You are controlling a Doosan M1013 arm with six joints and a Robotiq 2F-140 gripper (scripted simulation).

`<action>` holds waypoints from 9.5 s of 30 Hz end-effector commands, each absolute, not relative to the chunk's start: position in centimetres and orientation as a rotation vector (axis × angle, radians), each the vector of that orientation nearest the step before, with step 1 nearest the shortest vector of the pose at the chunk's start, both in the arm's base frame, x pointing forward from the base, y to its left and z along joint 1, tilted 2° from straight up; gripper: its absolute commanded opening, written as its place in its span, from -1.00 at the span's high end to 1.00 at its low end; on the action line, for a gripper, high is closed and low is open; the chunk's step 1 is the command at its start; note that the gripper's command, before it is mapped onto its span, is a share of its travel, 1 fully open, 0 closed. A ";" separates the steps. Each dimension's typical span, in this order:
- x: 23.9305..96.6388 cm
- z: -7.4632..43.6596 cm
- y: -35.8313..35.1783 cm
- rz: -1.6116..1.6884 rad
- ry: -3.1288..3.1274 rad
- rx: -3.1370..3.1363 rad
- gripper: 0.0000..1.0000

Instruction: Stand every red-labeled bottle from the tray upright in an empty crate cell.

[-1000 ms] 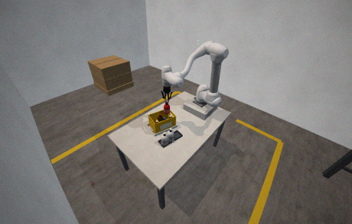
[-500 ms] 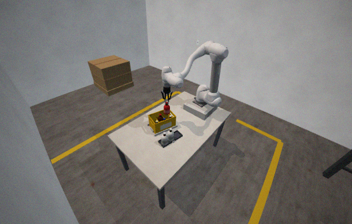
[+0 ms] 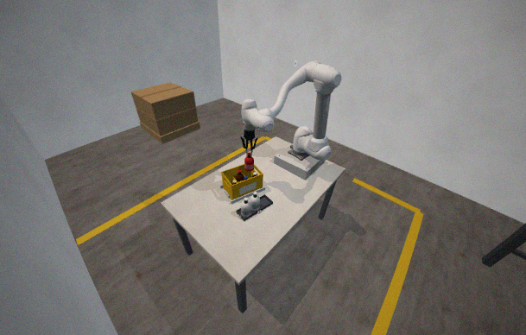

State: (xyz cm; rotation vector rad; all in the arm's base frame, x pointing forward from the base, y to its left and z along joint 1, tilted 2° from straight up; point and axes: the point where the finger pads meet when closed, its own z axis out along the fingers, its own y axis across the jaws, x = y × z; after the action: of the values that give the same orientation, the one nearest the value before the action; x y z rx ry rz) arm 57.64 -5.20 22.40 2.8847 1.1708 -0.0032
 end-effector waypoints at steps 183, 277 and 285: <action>57.7 14.5 -5.4 -0.003 1.171 2.885 1.00; 57.7 10.8 -5.5 -0.003 1.171 2.885 1.00; 57.7 10.5 -5.5 -0.003 1.171 2.885 1.00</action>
State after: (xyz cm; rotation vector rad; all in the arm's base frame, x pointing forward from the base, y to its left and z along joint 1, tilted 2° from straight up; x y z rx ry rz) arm 57.75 -5.52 10.51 2.8847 1.1708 -0.0032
